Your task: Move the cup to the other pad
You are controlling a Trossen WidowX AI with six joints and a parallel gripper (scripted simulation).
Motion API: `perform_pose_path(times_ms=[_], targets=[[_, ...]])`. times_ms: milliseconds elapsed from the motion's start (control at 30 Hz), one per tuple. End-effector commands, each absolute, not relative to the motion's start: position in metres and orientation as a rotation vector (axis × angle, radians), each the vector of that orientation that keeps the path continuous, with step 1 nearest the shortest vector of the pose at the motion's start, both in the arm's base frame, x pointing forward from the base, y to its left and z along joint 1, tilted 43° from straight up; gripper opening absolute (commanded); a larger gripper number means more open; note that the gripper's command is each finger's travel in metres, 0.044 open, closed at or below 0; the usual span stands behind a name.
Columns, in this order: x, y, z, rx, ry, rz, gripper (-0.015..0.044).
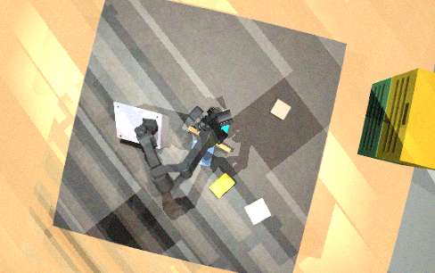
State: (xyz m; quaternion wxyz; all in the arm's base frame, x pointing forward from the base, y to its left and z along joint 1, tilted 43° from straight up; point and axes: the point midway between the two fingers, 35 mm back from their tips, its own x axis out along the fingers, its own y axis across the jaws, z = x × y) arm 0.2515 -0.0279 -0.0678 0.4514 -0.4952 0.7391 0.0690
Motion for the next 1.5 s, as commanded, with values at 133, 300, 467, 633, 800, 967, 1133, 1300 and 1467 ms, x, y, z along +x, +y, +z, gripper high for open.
perform_pose_path(times_ms=[133,300,467,633,800,967,1133,1300,1467], targets=[[0.258,-0.017,-0.077,-1.221,1.826,0.172,0.0000],[0.262,-0.011,-0.083,-1.221,1.825,0.172,0.0000],[0.266,-0.004,-0.090,-1.221,1.825,0.172,0.0000],[0.265,-0.007,-0.093,-1.221,1.825,0.172,0.0000],[0.265,-0.012,-0.099,-1.221,1.825,0.171,0.0000],[0.265,-0.018,-0.105,-1.221,1.825,0.171,0.0000],[0.264,-0.023,-0.112,-1.221,1.825,0.171,0.0000],[0.264,-0.028,-0.118,-1.222,1.825,0.170,0.0000],[0.263,-0.033,-0.124,-1.222,1.825,0.170,0.0000]])
